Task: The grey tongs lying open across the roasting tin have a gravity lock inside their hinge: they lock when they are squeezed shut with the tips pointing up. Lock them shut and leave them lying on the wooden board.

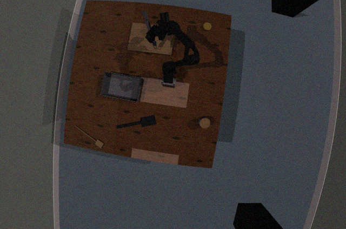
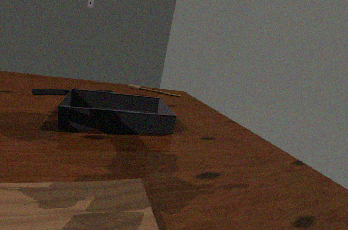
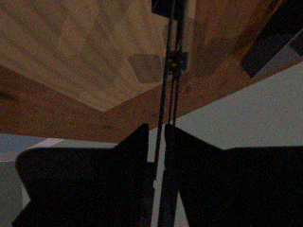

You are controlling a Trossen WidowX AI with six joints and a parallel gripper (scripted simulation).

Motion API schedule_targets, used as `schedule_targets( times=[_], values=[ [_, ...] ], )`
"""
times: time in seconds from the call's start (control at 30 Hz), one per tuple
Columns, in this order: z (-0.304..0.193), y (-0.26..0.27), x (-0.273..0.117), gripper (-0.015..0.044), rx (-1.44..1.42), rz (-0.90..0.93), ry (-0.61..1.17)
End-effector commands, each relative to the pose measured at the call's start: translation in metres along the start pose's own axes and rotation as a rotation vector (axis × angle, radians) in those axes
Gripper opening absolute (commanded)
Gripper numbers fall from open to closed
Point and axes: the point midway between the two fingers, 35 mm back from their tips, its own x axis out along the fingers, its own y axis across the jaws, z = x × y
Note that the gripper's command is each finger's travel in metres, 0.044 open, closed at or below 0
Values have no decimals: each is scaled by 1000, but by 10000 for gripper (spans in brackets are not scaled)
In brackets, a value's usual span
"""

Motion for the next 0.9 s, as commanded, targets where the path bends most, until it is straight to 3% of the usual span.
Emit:
schedule_targets(
  times=[0.0, 0.47, 0.87],
  values=[
    [-6, 1, -7, -150, -68, 20, 110],
    [-16, -3, -30, -150, -338, 120, 363],
    [-16, -3, -32, -150, -353, 125, 372]
  ],
)
